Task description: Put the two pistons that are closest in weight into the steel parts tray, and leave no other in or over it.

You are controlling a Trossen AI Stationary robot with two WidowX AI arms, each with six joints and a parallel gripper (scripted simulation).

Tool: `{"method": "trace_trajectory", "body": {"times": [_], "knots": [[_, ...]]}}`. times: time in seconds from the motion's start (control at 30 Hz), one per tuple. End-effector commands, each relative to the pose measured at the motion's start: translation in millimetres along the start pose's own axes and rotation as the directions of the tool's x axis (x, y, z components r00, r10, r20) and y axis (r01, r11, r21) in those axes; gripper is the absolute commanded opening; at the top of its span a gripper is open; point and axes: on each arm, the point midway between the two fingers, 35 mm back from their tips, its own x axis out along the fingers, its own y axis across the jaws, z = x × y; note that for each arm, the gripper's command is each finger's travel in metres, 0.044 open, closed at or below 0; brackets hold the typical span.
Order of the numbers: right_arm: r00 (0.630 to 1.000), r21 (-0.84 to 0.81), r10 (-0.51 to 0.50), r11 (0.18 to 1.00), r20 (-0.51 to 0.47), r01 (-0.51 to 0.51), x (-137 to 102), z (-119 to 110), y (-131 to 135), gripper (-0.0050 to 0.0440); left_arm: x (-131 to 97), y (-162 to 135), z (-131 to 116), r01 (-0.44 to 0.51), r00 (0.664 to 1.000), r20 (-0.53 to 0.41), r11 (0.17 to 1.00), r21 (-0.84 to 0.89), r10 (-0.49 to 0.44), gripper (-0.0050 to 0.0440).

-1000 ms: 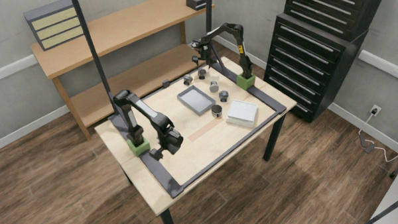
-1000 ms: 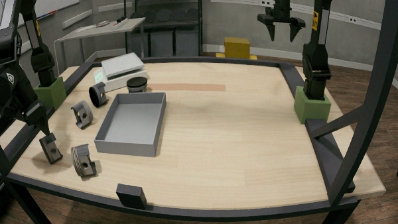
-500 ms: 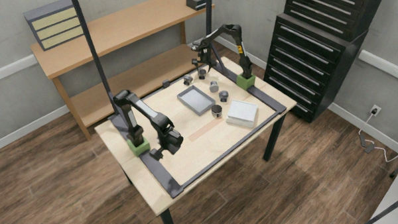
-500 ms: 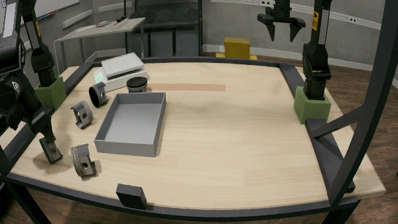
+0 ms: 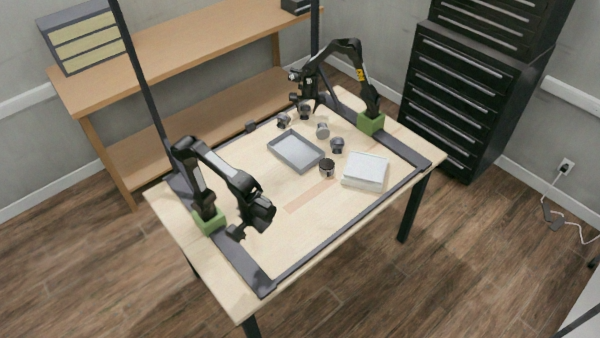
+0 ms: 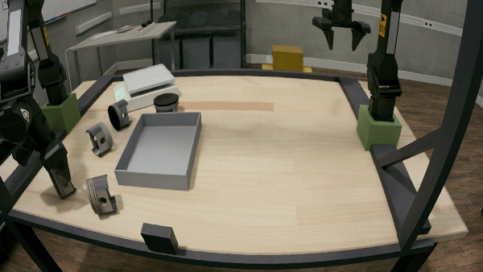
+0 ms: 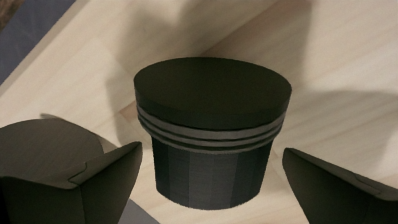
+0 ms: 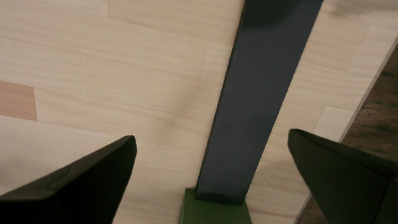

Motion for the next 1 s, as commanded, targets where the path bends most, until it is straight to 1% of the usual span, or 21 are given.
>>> {"method": "trace_trajectory", "body": {"times": [0.0, 0.23, 0.27, 0.97], "knots": [[0.999, -0.006, 0.003, 1.000, 0.033, -0.003, -8.5, 5.5, 1.1, 0.0400, 2.7, 3.1, -1.4, -0.011, 1.000, 0.006, 1.000, -0.003, 0.011, 0.0378], [0.999, -0.006, 0.003, 1.000, 0.033, -0.003, -8.5, 5.5, 1.1, 0.0400, 13.2, 3.2, -1.4, -0.011, 1.000, 0.006, 1.000, -0.003, 0.011, 0.0378], [0.999, -0.006, 0.003, 1.000, 0.033, -0.003, -8.5, 5.5, 1.1, 0.0400, 6.7, 8.3, 0.2, -0.032, 0.999, 0.013, 0.999, -0.010, 0.032, 0.0158], [0.999, -0.006, 0.003, 1.000, 0.033, -0.003, -8.5, 5.5, 1.1, 0.0400, 6.7, 8.3, 0.3, -0.032, 0.999, 0.013, 0.999, -0.010, 0.032, 0.0158]]}}
